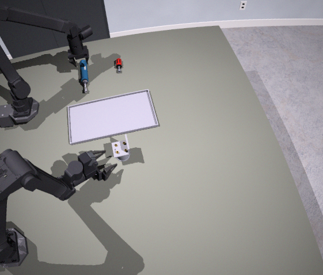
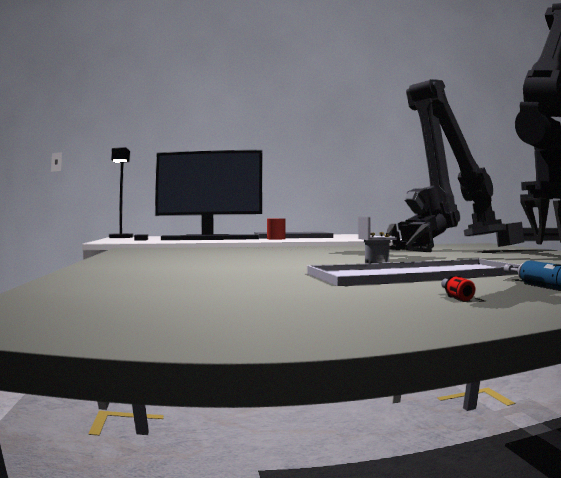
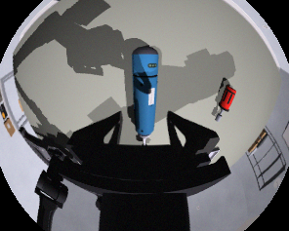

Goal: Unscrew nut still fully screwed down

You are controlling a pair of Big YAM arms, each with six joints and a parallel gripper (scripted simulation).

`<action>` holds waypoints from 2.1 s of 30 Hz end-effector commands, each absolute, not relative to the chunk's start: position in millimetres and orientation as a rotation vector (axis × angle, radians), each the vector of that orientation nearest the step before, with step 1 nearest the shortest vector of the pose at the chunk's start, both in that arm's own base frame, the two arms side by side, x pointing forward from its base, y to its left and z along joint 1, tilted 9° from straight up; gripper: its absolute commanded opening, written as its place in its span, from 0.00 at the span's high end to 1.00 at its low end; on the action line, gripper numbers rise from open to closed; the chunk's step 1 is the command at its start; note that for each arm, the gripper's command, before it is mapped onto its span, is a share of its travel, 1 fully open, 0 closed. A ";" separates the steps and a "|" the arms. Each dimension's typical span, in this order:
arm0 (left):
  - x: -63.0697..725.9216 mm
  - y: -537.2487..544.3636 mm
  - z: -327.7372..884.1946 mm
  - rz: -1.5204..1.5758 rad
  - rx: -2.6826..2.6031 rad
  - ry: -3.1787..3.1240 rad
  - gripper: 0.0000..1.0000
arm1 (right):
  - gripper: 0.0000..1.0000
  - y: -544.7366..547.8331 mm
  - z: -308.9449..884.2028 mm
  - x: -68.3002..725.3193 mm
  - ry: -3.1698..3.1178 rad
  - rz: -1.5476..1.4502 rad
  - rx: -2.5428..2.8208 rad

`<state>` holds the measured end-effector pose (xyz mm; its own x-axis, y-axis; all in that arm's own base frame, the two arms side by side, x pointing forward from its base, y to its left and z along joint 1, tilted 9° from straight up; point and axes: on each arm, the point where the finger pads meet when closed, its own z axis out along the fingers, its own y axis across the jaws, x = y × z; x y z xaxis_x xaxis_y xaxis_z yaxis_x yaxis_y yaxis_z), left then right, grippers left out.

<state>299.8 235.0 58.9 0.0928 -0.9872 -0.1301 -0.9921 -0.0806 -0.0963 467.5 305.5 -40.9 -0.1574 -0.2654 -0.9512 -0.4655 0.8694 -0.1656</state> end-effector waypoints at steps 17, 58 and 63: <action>318.9 242.7 84.0 0.028 -2.152 1.978 0.35 | 0.14 304.7 -32.8 484.4 1.693 0.195 -0.526; 318.9 242.7 84.0 0.028 -2.152 1.978 0.35 | 0.14 309.8 -52.2 502.0 1.731 0.182 -0.540; 318.9 242.7 84.0 0.028 -2.152 1.978 0.35 | 0.14 312.4 -53.6 507.7 1.731 0.182 -0.540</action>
<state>299.8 235.0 58.9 0.0928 -0.9872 -0.1301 -0.9921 -0.0806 -0.0963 494.1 315.6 -47.3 -0.1323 -0.2458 -0.9603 -0.4598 0.8735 -0.1602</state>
